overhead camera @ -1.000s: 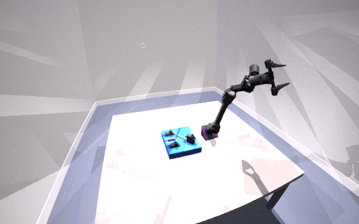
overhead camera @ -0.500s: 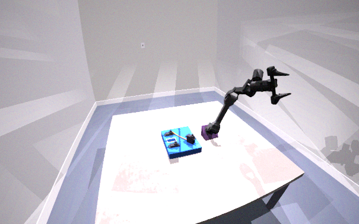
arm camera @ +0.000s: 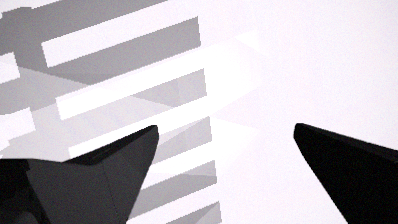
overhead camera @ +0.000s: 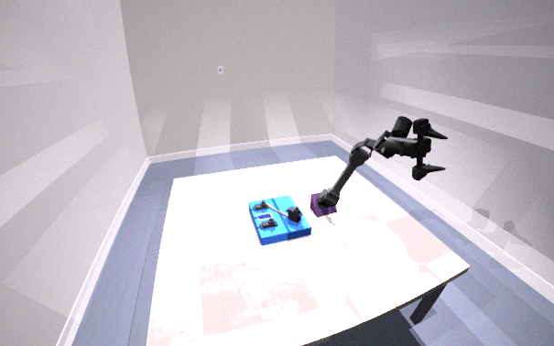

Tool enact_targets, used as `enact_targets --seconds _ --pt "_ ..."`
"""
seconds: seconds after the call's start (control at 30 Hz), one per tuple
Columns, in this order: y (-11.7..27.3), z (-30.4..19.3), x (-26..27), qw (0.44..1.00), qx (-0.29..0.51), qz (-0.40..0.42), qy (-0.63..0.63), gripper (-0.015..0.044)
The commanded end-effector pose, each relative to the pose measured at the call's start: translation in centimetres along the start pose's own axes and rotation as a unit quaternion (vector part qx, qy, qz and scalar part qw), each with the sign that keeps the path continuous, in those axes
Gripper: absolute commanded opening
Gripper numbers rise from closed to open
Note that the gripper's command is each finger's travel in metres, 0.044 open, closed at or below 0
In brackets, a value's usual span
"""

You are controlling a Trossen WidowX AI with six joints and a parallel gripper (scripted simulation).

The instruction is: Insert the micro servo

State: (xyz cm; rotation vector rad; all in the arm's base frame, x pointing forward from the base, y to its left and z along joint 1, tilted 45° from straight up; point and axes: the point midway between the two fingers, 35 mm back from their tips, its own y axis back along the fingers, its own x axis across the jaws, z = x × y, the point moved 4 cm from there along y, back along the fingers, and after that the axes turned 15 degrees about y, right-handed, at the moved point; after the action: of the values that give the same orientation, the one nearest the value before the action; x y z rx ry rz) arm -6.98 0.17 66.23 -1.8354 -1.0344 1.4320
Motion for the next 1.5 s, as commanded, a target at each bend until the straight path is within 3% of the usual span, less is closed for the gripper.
enact_targets --seconds 0.0,0.33,0.63,1.03,1.47 --pt "-0.3 -1.2 1.6 0.999 0.024 0.025 0.015 0.044" --pt "-0.5 -7.1 9.2 0.978 0.111 0.156 0.079 0.044" --pt "0.5 -10.2 12.4 0.96 0.156 0.215 0.093 0.044" --pt "3.5 -15.2 17.2 0.915 0.22 0.317 0.12 0.044" --pt "9.9 -21.1 22.2 0.836 0.288 0.448 0.135 0.044"
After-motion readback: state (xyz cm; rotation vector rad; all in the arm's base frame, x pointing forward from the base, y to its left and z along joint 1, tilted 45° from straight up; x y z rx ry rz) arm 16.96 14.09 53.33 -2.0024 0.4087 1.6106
